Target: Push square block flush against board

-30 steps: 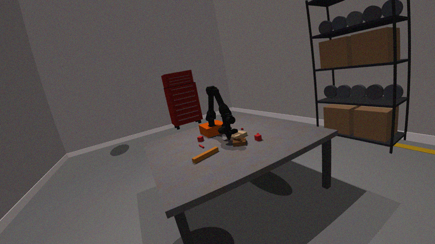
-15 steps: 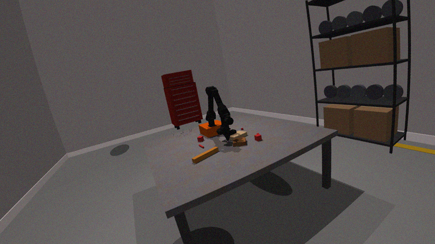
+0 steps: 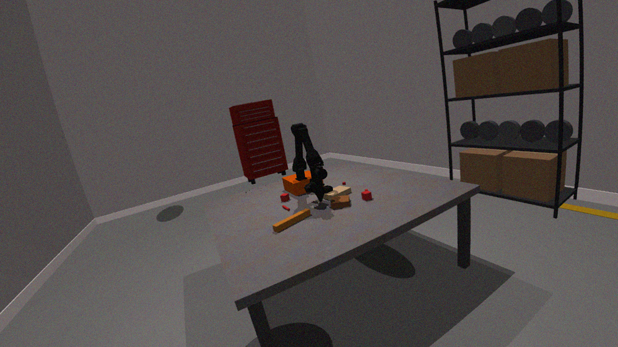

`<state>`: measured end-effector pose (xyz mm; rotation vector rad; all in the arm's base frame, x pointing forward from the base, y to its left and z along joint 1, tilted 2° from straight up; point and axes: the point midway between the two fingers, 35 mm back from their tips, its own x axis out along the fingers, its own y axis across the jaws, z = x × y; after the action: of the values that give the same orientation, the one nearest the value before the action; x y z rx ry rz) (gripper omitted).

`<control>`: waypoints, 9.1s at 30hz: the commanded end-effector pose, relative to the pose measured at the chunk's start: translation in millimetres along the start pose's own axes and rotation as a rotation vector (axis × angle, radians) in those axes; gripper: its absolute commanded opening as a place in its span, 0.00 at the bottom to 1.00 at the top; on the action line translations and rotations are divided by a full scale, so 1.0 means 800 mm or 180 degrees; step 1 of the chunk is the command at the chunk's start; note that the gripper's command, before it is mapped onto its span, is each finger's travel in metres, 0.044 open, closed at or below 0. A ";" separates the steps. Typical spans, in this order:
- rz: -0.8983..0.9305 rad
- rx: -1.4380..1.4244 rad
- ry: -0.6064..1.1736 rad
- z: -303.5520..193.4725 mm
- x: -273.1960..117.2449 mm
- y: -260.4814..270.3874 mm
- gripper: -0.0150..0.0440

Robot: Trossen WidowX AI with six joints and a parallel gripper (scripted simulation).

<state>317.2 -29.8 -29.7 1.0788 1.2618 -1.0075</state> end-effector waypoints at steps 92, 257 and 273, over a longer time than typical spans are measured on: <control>0.0096 -0.8932 -0.0007 -0.263 -0.074 0.051 0.25; 0.0078 -0.9998 -0.0020 -0.175 -0.003 0.051 0.25; 0.0073 -0.9998 -0.0020 -0.161 -0.002 0.050 0.25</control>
<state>328.9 111.0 -24.8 -1.3768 1.0318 1.3292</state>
